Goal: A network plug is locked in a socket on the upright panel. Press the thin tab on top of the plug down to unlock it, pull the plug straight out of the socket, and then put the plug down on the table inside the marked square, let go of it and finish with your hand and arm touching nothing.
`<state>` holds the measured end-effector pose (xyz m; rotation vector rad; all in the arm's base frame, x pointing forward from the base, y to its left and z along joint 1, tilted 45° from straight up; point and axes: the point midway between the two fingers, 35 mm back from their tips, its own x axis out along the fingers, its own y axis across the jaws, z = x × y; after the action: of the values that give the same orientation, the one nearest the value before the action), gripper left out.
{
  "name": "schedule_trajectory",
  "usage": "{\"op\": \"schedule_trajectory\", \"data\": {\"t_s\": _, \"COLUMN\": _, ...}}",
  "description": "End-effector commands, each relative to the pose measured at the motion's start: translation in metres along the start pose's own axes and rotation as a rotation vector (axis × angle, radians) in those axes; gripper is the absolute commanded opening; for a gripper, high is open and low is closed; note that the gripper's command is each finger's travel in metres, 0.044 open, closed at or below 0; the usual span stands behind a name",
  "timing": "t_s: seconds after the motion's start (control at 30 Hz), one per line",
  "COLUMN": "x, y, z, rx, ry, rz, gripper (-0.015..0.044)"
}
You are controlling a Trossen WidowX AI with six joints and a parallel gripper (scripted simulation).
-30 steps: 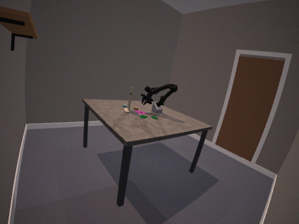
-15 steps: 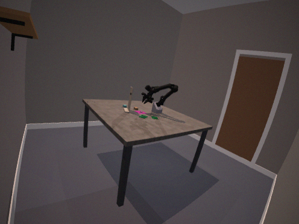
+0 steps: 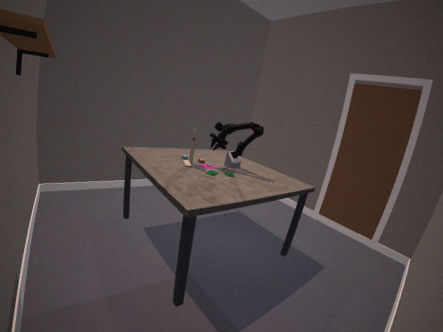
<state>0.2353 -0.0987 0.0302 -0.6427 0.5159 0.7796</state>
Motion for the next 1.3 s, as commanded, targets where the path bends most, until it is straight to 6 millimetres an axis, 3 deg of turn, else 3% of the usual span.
{"op": "schedule_trajectory", "data": {"t_s": 0.0, "x": -0.011, "y": -0.009, "z": 0.000, "rx": -0.007, "ry": 0.000, "rz": -0.002, "gripper": 0.0156}}
{"op": "schedule_trajectory", "data": {"t_s": 0.73, "x": -0.065, "y": -0.038, "z": 0.004, "rx": -0.010, "ry": -0.007, "rz": -0.008, "gripper": 0.0156}}
{"op": "schedule_trajectory", "data": {"t_s": 1.1, "x": -0.065, "y": -0.038, "z": 0.004, "rx": -0.010, "ry": -0.007, "rz": -0.008, "gripper": 0.0440}}
{"op": "schedule_trajectory", "data": {"t_s": 1.27, "x": -0.065, "y": -0.038, "z": 0.004, "rx": -0.010, "ry": -0.007, "rz": -0.008, "gripper": 0.0440}}
